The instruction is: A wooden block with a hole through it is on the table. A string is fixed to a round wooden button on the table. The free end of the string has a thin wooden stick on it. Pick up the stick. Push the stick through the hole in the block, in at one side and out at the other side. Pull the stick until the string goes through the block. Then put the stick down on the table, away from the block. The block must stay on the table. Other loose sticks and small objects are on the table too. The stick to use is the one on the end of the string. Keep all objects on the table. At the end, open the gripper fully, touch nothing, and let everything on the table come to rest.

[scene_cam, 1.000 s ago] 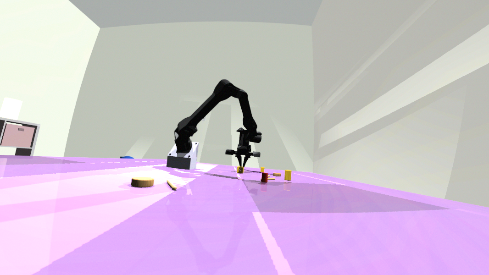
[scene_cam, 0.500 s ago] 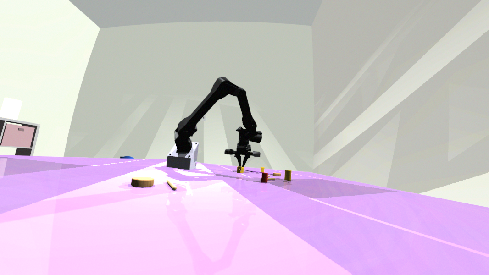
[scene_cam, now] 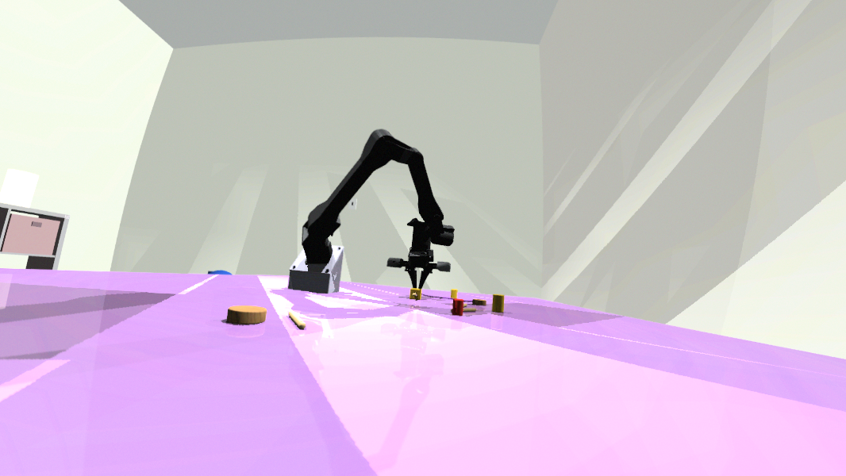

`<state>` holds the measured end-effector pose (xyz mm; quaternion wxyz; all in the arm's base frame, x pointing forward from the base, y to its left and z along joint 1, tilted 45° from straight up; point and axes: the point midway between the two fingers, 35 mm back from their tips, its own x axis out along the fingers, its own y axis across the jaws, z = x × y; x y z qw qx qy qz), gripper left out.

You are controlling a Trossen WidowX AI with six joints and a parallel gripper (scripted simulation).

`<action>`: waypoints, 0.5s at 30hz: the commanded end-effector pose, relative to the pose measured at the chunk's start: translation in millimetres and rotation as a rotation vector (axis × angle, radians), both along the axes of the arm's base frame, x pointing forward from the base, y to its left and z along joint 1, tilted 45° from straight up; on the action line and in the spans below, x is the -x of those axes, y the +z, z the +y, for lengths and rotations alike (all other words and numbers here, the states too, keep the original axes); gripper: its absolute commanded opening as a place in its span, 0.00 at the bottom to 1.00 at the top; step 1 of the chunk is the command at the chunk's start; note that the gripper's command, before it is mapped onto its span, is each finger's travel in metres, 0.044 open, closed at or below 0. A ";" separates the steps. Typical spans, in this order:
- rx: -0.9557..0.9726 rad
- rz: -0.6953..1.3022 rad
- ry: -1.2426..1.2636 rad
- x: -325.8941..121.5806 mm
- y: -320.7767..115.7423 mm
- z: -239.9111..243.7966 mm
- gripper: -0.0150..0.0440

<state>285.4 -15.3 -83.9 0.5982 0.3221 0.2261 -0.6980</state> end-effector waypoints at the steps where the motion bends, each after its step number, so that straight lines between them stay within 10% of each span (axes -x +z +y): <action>1: 0.000 0.000 0.001 0.0 -0.3 0.4 0.39; 15: -0.003 0.001 0.000 -6.3 56.9 56.3 0.46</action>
